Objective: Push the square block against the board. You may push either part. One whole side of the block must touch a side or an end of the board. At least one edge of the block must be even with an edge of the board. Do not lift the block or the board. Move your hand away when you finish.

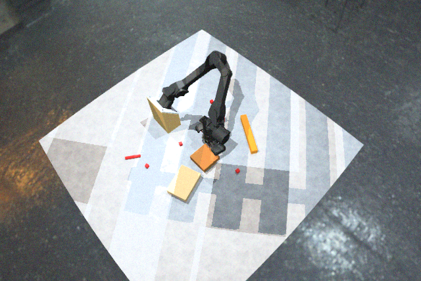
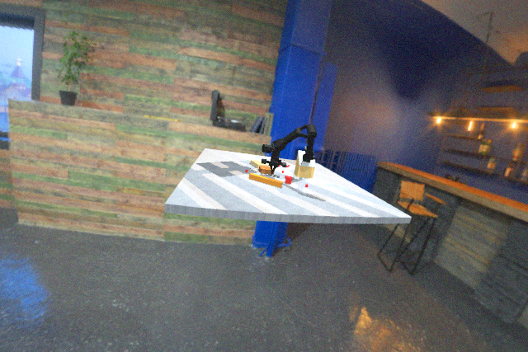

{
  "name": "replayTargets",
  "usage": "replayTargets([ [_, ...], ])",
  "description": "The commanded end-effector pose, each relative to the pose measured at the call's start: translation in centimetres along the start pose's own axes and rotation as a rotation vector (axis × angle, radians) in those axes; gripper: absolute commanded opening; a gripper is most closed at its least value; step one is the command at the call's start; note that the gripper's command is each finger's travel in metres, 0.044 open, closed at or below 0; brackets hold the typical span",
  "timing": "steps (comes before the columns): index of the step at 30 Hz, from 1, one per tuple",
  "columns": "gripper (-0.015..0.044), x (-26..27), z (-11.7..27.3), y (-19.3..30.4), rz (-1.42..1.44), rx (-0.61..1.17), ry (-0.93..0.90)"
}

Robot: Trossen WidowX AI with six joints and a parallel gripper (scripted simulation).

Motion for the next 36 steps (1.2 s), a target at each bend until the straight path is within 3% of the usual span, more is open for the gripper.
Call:
replayTargets([
  [1,0.0000,-0.1,-0.1,-0.5,-0.005,0.006,-0.003],
  [30,0.0000,-0.2,0.0,-4.1,-0.006,-0.004,-0.009],
  [36,0.0000,-0.1,5.5,-4.2,-0.005,-0.003,-0.003],
])
Point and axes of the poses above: the point midway between the two fingers, 35 mm back from their tips, its own z axis back along the fingers, its own x axis across the jaws, y = z × x, the point moved 1 cm from there along z, back along the fingers, and after that the axes turned 4 degrees about z, right-handed, at the moved point
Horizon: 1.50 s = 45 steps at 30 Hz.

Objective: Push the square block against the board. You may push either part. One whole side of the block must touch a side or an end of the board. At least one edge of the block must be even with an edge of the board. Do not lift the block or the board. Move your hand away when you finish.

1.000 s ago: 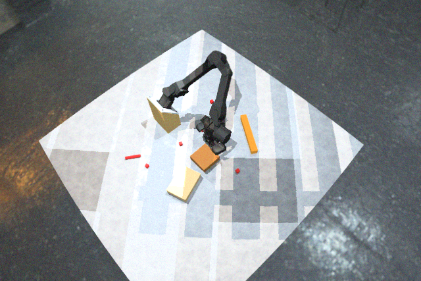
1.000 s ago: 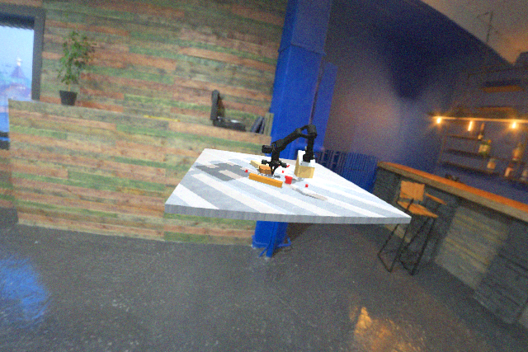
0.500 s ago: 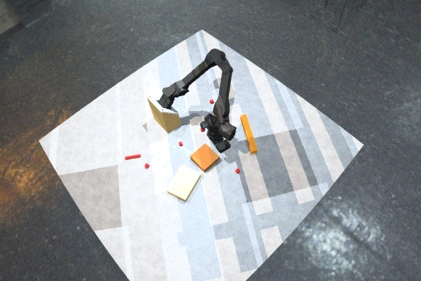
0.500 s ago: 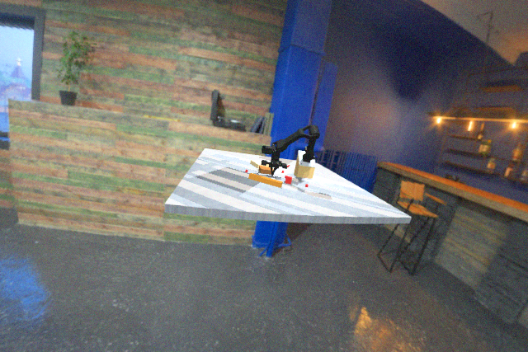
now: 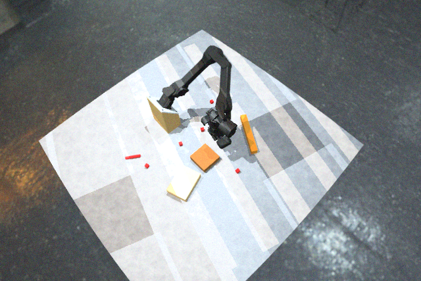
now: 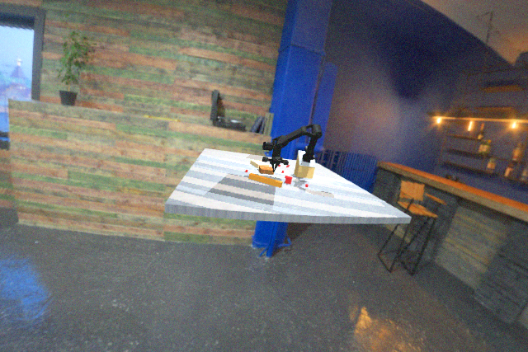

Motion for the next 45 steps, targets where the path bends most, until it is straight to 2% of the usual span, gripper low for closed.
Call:
replayTargets([
  [1,0.0000,-0.2,2.9,-0.4,0.015,-0.010,0.021],
  [7,0.0000,-0.2,2.9,-0.3,0.020,-0.010,0.021],
  [14,0.0000,0.5,2.8,2.6,0.200,-0.005,0.021],
  [19,0.0000,0.5,2.8,2.7,0.206,-0.005,0.021],
  [26,0.0000,0.6,-2.7,2.6,0.205,-0.010,0.021],
  [45,0.0000,0.3,-2.7,3.7,0.205,-0.007,0.022],
])
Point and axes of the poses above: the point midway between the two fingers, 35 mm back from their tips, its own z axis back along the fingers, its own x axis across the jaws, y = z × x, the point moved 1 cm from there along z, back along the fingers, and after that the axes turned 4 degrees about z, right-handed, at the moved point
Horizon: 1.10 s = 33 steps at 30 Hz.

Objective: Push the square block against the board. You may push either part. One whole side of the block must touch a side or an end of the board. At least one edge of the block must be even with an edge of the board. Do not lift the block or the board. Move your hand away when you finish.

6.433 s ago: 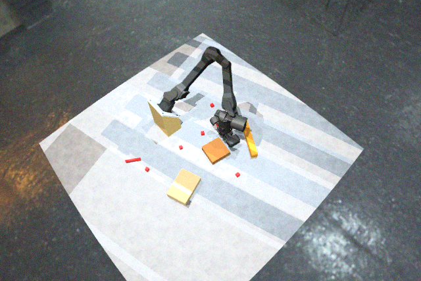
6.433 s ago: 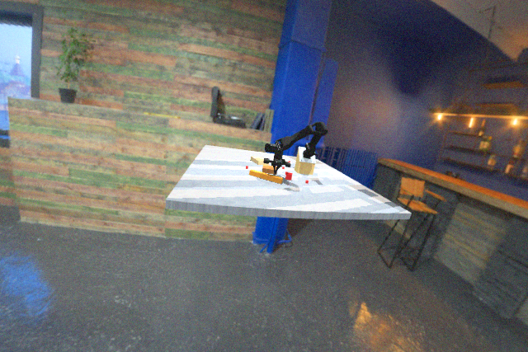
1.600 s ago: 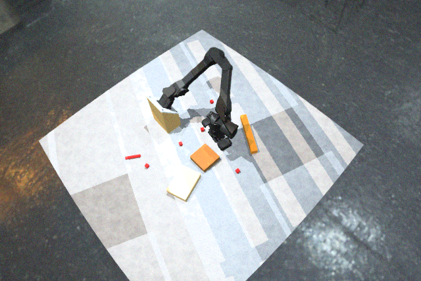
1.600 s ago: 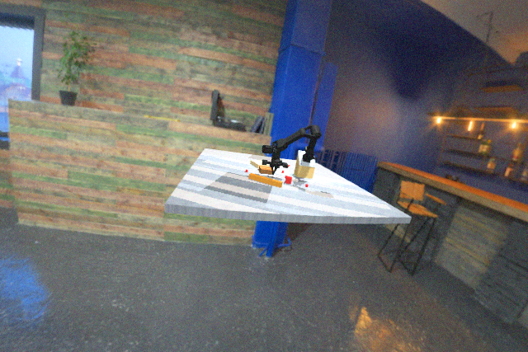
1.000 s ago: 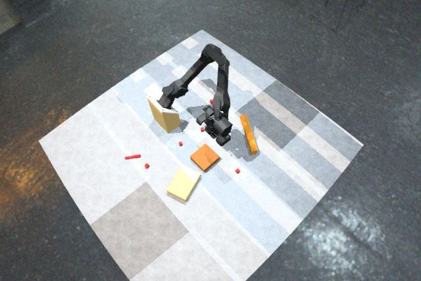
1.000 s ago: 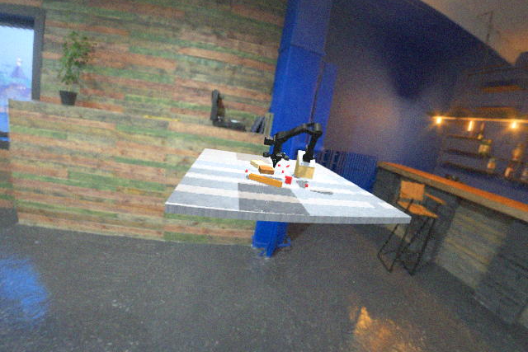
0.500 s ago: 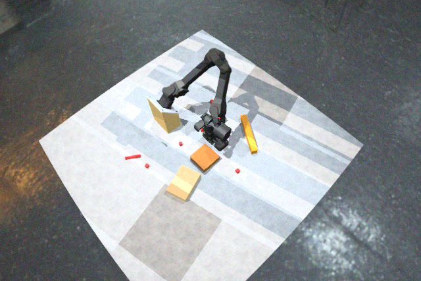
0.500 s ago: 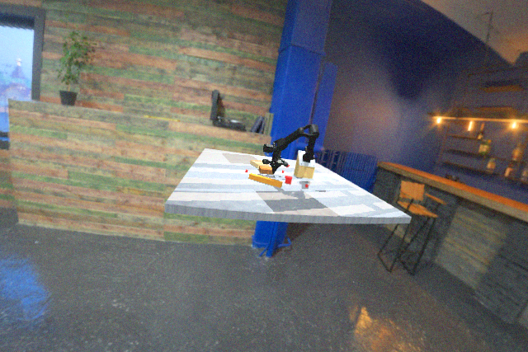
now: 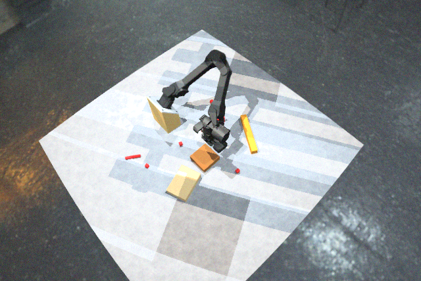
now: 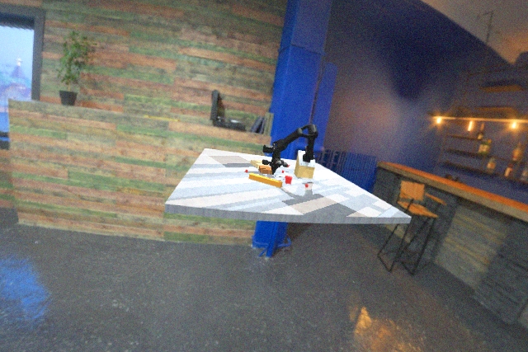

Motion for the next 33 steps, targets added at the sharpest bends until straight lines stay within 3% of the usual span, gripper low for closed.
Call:
replayTargets([
  [1,0.0000,-0.1,0.0,0.5,0.002,0.001,0.002],
  [33,0.0000,-0.2,0.0,3.5,0.003,0.007,0.001],
])
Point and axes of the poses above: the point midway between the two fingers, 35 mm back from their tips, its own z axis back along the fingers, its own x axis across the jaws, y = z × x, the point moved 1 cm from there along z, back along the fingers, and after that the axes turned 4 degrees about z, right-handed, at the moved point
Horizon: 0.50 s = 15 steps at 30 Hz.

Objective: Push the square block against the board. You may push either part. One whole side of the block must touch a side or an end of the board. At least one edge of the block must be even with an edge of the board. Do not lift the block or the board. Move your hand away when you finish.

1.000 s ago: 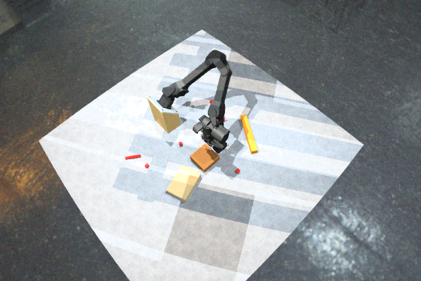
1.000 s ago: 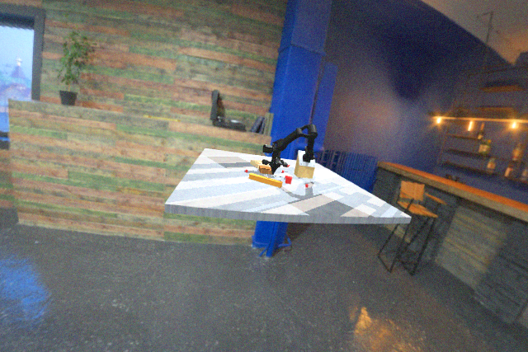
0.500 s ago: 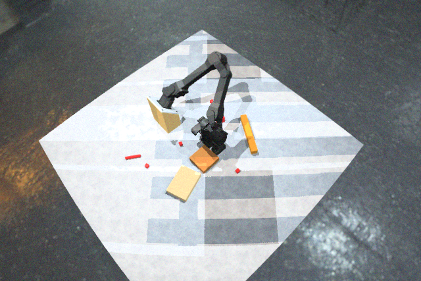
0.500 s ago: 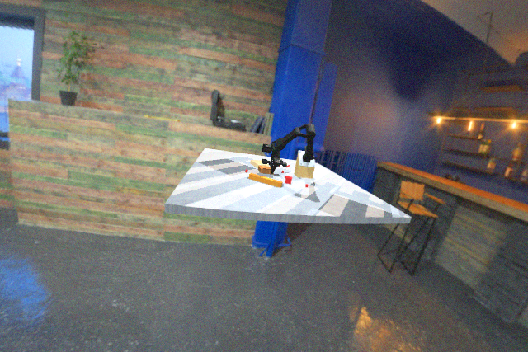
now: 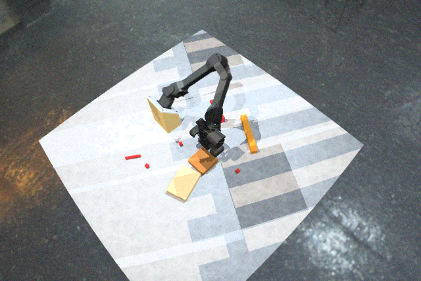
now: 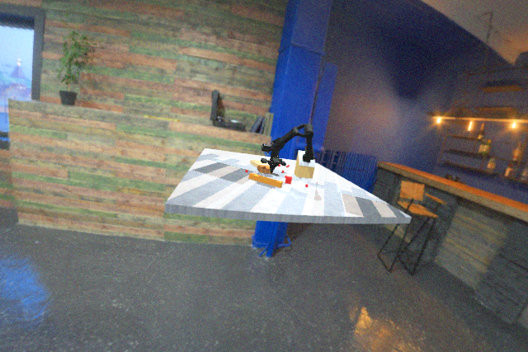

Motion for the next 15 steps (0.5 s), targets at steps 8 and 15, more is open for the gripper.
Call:
replayTargets([
  [8,0.0000,0.1,-0.1,1.4,-0.005,0.008,-0.007],
  [15,0.0000,0.0,-0.1,2.0,-0.005,0.008,-0.007],
])
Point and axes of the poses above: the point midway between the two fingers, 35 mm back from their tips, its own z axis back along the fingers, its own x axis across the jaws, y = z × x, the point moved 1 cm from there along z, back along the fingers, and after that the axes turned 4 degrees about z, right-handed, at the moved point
